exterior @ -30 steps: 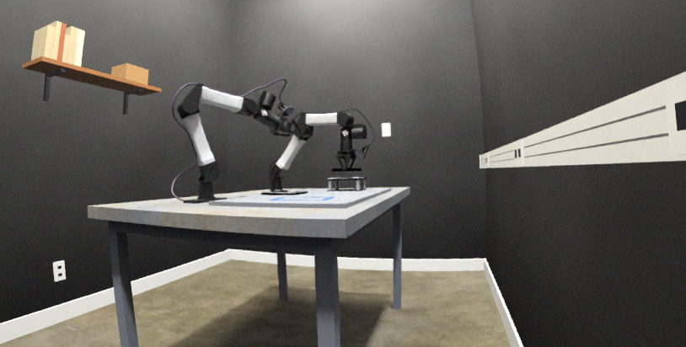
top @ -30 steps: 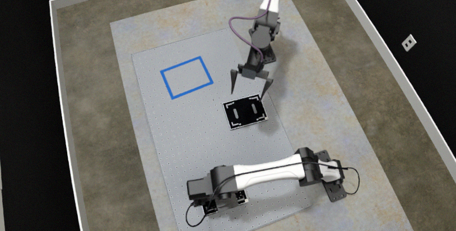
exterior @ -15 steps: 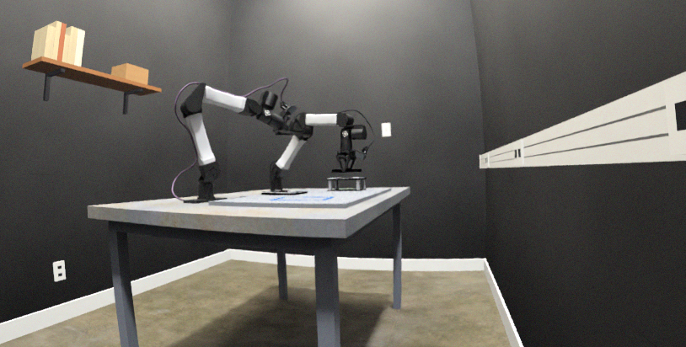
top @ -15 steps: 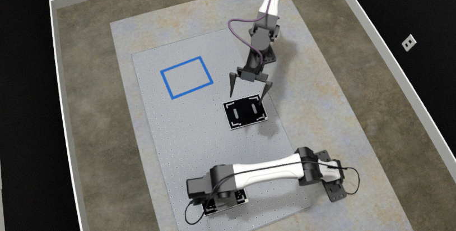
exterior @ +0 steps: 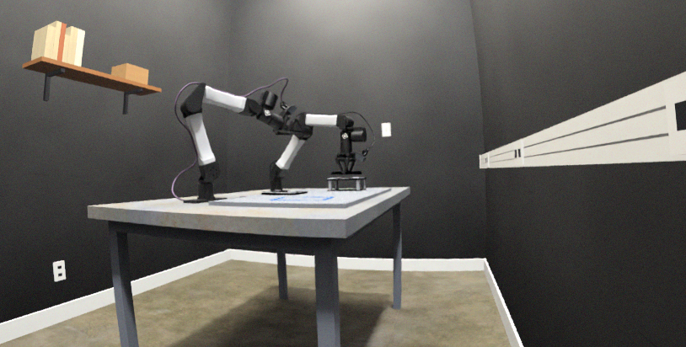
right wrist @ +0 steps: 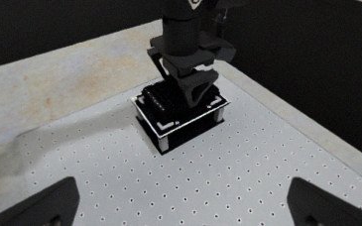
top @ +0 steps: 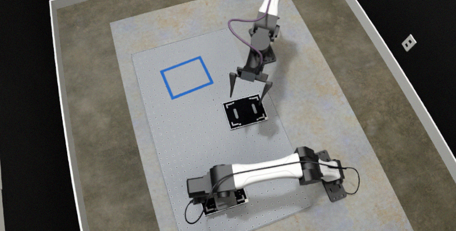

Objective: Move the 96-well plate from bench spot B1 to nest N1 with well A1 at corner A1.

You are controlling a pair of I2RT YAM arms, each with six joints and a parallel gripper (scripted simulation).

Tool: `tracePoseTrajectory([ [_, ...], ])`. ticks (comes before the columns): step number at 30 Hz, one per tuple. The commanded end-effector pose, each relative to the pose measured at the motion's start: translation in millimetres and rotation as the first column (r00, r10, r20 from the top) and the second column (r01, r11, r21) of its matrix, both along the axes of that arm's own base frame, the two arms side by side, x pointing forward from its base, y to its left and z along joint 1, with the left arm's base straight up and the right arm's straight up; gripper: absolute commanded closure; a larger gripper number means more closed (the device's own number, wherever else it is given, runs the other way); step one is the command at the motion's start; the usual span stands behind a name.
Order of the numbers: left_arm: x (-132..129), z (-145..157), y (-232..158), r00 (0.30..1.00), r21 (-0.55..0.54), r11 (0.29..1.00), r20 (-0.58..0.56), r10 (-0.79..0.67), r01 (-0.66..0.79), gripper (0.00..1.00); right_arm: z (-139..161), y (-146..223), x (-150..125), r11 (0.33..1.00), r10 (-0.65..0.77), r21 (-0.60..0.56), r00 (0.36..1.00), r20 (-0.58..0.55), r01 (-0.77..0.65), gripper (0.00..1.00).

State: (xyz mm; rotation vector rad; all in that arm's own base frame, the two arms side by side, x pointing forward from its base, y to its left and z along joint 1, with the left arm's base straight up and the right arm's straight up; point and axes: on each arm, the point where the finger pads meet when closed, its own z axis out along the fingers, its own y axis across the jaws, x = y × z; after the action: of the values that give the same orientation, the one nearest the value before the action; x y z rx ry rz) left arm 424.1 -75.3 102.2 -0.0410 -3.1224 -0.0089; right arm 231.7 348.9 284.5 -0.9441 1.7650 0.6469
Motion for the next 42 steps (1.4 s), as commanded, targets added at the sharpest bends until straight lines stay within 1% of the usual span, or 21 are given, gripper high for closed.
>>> tracePoseTrajectory([
  [1,6.8,17.8,4.9,0.997,-0.014,1.000,0.080,0.007,-0.006,0.19,16.9,4.1,0.1,1.000,0.002,0.028,1.000,0.029,-0.003,0.00],
  [8,7.5,10.6,4.3,0.996,-0.015,1.000,0.089,0.006,-0.005,0.19,16.9,4.1,0.1,1.000,0.002,0.028,1.000,0.029,-0.003,0.00],
  [17,6.3,-5.9,2.3,0.997,-0.014,1.000,0.083,0.004,-0.003,0.19,16.9,4.1,0.1,1.000,0.002,0.028,1.000,0.029,-0.003,0.00],
  [19,5.1,-20.6,2.6,0.999,-0.009,1.000,0.054,0.003,-0.003,0.19,16.9,4.1,0.1,1.000,0.002,0.028,1.000,0.029,-0.003,0.00],
  [20,4.3,-22.2,1.2,0.999,-0.007,1.000,0.041,0.005,-0.004,0.19,16.9,4.1,0.1,1.000,0.002,0.028,1.000,0.029,-0.003,0.00],
  [21,3.0,-21.2,-0.8,1.000,-0.005,1.000,0.027,0.006,-0.006,0.19,16.9,4.1,0.1,1.000,0.002,0.028,1.000,0.029,-0.003,0.00],
  [22,0.5,-14.8,2.0,1.000,-0.004,1.000,0.029,0.005,-0.005,0.19,16.9,4.1,0.1,1.000,0.002,0.028,1.000,0.029,-0.003,0.00],
  [24,0.5,-14.8,2.0,1.000,-0.004,1.000,0.029,0.005,-0.005,0.19,16.9,4.1,0.1,1.000,0.002,0.028,1.000,0.029,-0.003,0.00],
  [25,0.8,-9.7,3.0,0.999,-0.005,1.000,0.041,0.003,-0.003,0.19,17.0,4.1,0.1,1.000,0.002,0.028,1.000,0.029,-0.003,0.00],
  [28,2.0,-14.2,2.8,0.999,-0.005,1.000,0.037,0.005,-0.005,0.19,17.0,4.1,0.1,1.000,0.002,0.028,1.000,0.029,-0.003,0.00],
  [29,2.0,-14.2,2.8,0.999,-0.005,1.000,0.037,0.005,-0.005,0.08,17.0,4.1,0.1,1.000,0.002,0.028,1.000,0.029,-0.003,0.00],
  [30,2.0,-14.2,2.8,0.999,-0.005,1.000,0.037,0.005,-0.005,0.00,17.0,4.1,0.1,1.000,0.002,0.028,1.000,0.029,-0.003,0.00],
  [33,2.5,-16.9,3.1,1.000,0.001,1.000,0.004,0.001,-0.001,0.00,17.0,4.1,0.1,1.000,0.002,0.028,1.000,0.029,-0.003,0.00],
  [36,3.3,-6.7,3.3,1.000,0.003,1.000,-0.004,0.002,-0.002,0.00,17.0,4.1,0.1,1.000,0.002,0.028,1.000,0.029,-0.003,0.00],
  [38,3.6,-1.0,3.2,1.000,0.001,1.000,0.006,0.002,-0.002,0.00,17.0,4.1,0.1,1.000,0.002,0.028,1.000,0.029,-0.003,0.00],
  [41,3.6,-0.2,3.2,1.000,0.000,1.000,0.008,0.002,-0.002,0.00,17.0,4.1,0.1,1.000,0.002,0.028,1.000,0.029,-0.003,0.00],
  [42,3.8,6.3,3.1,1.000,-0.003,1.000,0.022,0.002,-0.002,0.00,17.0,4.1,0.1,1.000,0.002,0.028,1.000,0.029,-0.003,0.00],
])
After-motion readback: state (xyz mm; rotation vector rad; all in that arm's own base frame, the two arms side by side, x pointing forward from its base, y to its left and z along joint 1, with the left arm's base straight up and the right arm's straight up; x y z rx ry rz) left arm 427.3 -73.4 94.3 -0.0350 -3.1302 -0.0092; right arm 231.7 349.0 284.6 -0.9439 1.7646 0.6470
